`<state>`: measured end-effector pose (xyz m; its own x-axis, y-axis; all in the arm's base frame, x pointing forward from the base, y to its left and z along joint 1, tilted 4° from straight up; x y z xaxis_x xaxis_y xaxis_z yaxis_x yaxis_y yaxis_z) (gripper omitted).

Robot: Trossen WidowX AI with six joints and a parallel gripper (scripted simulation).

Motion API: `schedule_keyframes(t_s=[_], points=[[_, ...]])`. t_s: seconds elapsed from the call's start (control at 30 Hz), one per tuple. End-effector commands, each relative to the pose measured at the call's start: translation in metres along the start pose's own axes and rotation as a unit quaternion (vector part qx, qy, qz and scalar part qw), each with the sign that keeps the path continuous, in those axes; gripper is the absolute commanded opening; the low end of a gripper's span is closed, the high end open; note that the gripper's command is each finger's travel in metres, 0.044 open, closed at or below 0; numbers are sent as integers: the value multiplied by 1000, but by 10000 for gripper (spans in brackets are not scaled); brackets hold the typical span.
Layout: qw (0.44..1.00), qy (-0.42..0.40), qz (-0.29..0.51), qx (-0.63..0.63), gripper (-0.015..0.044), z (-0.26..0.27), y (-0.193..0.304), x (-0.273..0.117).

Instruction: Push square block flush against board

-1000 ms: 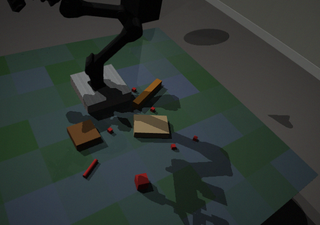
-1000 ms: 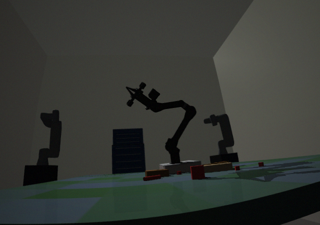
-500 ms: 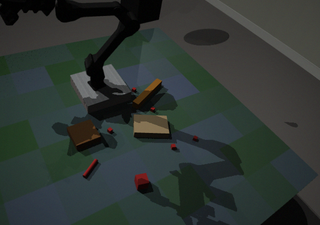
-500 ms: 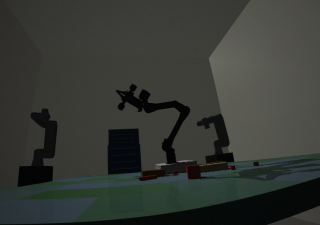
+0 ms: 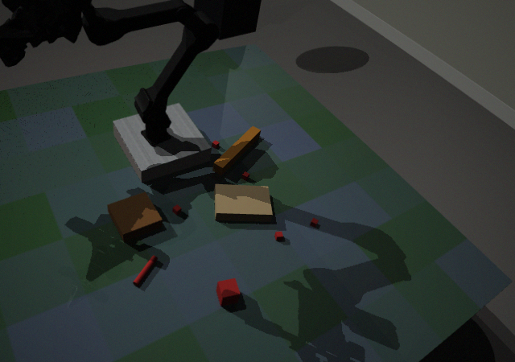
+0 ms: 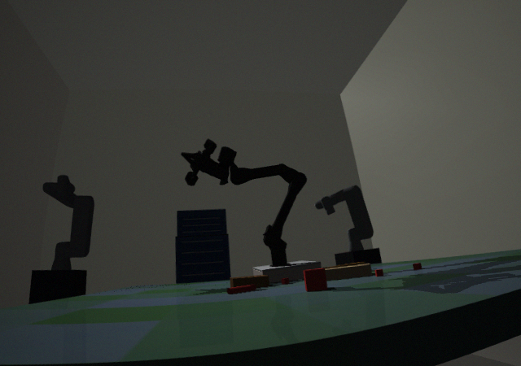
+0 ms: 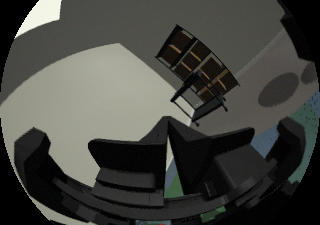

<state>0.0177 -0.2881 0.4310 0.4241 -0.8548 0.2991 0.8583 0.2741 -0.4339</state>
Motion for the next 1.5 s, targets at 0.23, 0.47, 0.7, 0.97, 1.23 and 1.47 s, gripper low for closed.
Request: schedule_keyframes(t_s=[0.23, 0.47, 0.7, 0.97, 1.23, 1.47], points=[[997, 44, 56, -32, 0, -27, 38, 21], [991, 66, 100, -63, 0, -40, 66, 31], [980, 85, 149, -98, 0, -53, 97, 37], [962, 102, 211, -140, 0, -65, 136, 40], [939, 101, 278, -173, 0, -73, 175, 34], [912, 104, 332, -215, 0, -80, 207, 29]])
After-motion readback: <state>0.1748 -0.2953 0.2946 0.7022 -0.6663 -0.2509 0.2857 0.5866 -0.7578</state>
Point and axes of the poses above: the point midway between the two fingers, 35 mm back from their tips, its own x axis out along the fingers, its own z axis across the jaws, y = z × x, the point moved 3 cm from there along -x, back along the fingers, and after that the axes turned 15 degrees about x, right-handed, at the moved point
